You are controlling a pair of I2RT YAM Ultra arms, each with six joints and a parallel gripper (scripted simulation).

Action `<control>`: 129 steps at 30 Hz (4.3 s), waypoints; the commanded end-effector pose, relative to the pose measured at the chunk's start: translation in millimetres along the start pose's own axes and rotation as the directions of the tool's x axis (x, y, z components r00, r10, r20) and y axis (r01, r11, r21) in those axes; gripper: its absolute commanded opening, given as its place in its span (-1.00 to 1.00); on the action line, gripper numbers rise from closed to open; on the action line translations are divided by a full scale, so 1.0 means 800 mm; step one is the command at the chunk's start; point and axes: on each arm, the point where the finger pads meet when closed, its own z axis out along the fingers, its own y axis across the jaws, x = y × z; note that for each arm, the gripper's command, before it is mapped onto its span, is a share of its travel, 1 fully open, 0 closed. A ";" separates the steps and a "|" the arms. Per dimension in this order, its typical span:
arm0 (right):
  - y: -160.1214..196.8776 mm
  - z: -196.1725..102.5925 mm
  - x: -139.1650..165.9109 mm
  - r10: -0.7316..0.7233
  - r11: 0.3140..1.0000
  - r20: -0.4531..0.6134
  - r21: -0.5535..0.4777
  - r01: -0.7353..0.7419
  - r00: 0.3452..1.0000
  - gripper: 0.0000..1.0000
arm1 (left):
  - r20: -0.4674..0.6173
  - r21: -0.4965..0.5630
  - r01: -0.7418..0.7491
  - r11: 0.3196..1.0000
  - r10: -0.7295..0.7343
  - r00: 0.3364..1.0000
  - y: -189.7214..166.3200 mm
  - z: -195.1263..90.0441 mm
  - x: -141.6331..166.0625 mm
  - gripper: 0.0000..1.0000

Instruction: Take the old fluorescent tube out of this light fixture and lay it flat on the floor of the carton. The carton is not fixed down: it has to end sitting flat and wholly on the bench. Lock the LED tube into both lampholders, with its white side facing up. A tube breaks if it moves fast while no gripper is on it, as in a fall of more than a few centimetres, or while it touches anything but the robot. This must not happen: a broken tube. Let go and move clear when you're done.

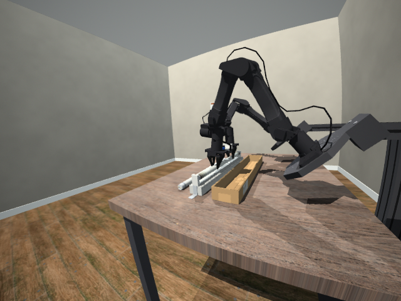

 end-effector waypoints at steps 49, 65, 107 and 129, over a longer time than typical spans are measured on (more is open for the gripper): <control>0.011 -0.014 0.000 -0.035 0.915 0.006 0.402 0.030 0.999 -0.78 | -0.009 -0.392 -0.022 0.920 0.020 1.000 -0.010 -0.010 0.001 -0.78; 0.037 0.007 0.004 -0.085 0.923 -0.048 0.373 0.097 0.995 -0.78 | -0.022 -0.370 -0.029 0.929 0.022 1.000 -0.025 -0.004 0.002 -0.78; 0.034 0.002 0.004 -0.080 0.896 -0.040 0.434 0.090 0.996 -0.78 | -0.017 -0.451 -0.010 0.892 0.003 1.000 -0.007 -0.008 -0.001 -0.02; -0.002 -0.030 -0.015 -0.014 0.880 0.030 0.476 -0.002 0.999 -0.02 | -0.025 -0.427 -0.022 0.904 0.012 1.000 -0.028 -0.006 0.003 -0.02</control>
